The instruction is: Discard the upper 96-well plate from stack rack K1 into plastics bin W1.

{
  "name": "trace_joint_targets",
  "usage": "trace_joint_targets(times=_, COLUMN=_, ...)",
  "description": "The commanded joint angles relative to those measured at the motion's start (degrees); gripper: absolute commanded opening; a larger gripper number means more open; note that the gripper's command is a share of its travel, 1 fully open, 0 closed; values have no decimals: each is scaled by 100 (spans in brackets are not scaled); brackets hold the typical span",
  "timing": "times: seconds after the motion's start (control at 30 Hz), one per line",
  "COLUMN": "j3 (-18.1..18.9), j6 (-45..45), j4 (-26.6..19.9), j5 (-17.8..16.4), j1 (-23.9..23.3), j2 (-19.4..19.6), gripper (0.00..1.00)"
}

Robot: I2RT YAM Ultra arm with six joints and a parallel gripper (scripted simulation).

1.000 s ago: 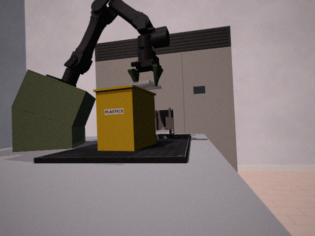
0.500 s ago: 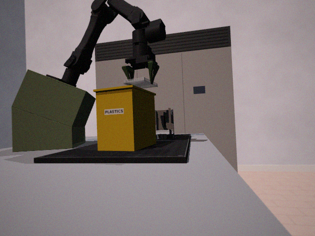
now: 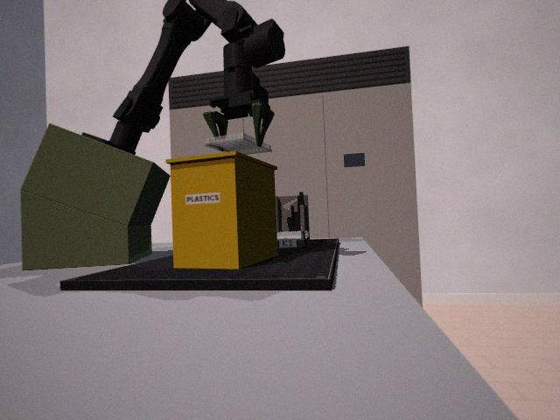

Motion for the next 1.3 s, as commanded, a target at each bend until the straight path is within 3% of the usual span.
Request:
trace_joint_targets(times=0.0, j3=118, j6=-235, j4=-38, j5=-121, j1=-121, j2=13, gripper=0)
trace_joint_targets(times=0.63, j3=597, j6=-1144, j4=-192, j5=-342, j1=-1017, j2=609, gripper=0)
trace_joint_targets(times=1.27, j3=594, j6=-1132, j4=-190, j5=-339, j1=-1006, j2=604, gripper=0)
